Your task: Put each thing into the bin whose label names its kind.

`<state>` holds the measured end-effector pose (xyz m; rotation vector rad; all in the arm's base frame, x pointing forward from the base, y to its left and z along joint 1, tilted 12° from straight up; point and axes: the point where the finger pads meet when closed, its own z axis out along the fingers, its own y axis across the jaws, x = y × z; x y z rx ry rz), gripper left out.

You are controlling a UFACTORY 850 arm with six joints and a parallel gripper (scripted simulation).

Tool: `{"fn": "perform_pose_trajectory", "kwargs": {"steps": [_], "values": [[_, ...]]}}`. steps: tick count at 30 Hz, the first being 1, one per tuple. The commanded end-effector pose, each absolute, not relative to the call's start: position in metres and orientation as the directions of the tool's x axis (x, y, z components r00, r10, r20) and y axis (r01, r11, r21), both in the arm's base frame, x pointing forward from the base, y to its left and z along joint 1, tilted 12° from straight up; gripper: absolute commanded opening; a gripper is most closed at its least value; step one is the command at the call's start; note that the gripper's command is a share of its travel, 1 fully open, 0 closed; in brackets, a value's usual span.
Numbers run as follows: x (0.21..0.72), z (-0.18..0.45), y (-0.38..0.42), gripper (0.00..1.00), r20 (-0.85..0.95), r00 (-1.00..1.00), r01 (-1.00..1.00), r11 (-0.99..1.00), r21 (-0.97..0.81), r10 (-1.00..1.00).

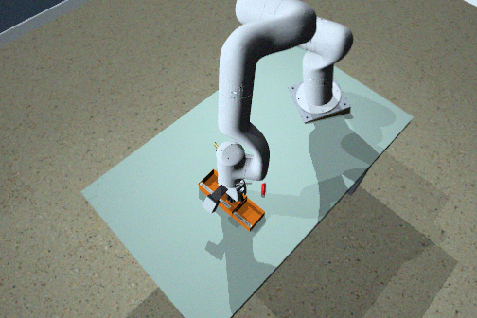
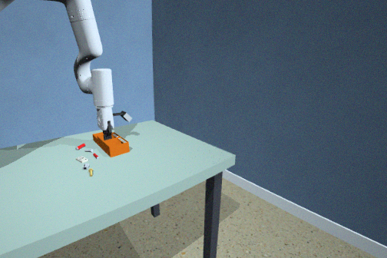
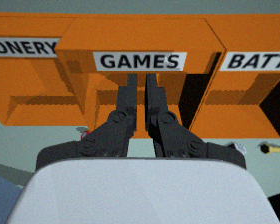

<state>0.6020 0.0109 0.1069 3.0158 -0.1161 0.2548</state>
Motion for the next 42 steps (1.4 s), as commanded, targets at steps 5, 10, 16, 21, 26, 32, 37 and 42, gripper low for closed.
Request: {"fn": "perform_pose_trajectory", "kwargs": {"steps": [5, 10, 16, 21, 26, 32, 37, 42], "values": [[0.603, 0.108, 0.011, 0.07, 0.173, 0.983, -0.086, -0.991, 0.105, -0.067], [0.602, 0.11, 0.011, 0.07, 0.173, 0.983, -0.086, -0.991, 0.105, -0.067], [0.601, 0.116, 0.012, 0.07, 0.173, 0.983, -0.086, -0.991, 0.105, -0.067], [0.6, 0.122, 0.013, 0.07, 0.173, 0.983, -0.086, -0.991, 0.105, -0.067], [0.599, 0.129, 0.014, 0.07, 0.173, 0.983, -0.086, -0.991, 0.105, -0.067], [0.598, 0.134, 0.014, 0.07, 0.173, 0.983, -0.086, -0.991, 0.105, -0.067], [0.596, 0.148, 0.016, 0.07, 0.173, 0.983, -0.086, -0.991, 0.105, -0.067], [0.593, 0.166, 0.018, 0.07, 0.173, 0.983, -0.086, -0.991, 0.105, -0.067]]}}
